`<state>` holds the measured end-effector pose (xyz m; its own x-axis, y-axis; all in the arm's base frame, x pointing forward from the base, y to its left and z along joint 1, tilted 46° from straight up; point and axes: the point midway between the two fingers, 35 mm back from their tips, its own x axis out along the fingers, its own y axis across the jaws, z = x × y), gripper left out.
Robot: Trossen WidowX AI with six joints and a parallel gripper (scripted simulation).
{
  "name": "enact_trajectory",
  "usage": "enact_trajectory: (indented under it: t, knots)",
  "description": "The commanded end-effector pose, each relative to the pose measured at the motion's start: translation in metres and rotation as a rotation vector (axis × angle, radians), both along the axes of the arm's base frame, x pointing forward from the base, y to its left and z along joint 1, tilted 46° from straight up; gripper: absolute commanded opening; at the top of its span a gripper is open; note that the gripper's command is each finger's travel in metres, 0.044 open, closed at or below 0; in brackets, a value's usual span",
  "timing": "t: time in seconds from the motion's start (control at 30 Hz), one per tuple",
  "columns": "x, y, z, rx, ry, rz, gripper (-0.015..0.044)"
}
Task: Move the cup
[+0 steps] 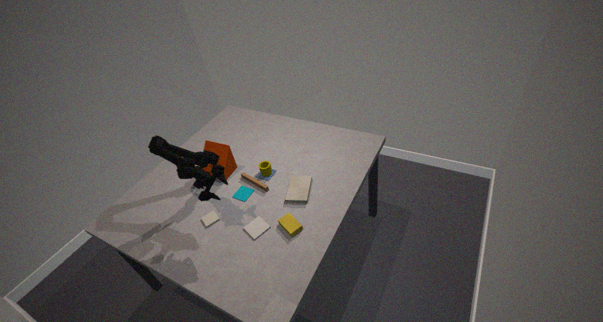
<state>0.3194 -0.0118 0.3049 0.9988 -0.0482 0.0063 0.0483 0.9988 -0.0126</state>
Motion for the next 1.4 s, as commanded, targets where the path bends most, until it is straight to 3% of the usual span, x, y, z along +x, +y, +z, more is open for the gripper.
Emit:
enact_trajectory:
  t: [0.0, 0.27, 0.43, 0.6, 0.77, 0.93, 1.37]
  knots:
    - [0.002, 0.001, -0.003, 0.012, 0.012, 0.001, 0.0374]
    - [0.04, 0.057, -0.122, 0.399, 0.539, -0.086, 0.0167]
    - [0.031, 0.103, -0.198, 0.503, 0.816, -0.256, 0.0167]
    - [0.004, 0.132, -0.259, 0.481, 0.985, -0.506, 0.0167]
    - [-0.03, 0.143, -0.302, 0.359, 1.017, -0.778, 0.0167]
    - [-0.061, 0.148, -0.327, 0.186, 0.915, -0.979, 0.0167]
    - [-0.06, 0.144, -0.332, 0.161, 0.894, -0.998, 0.0167]
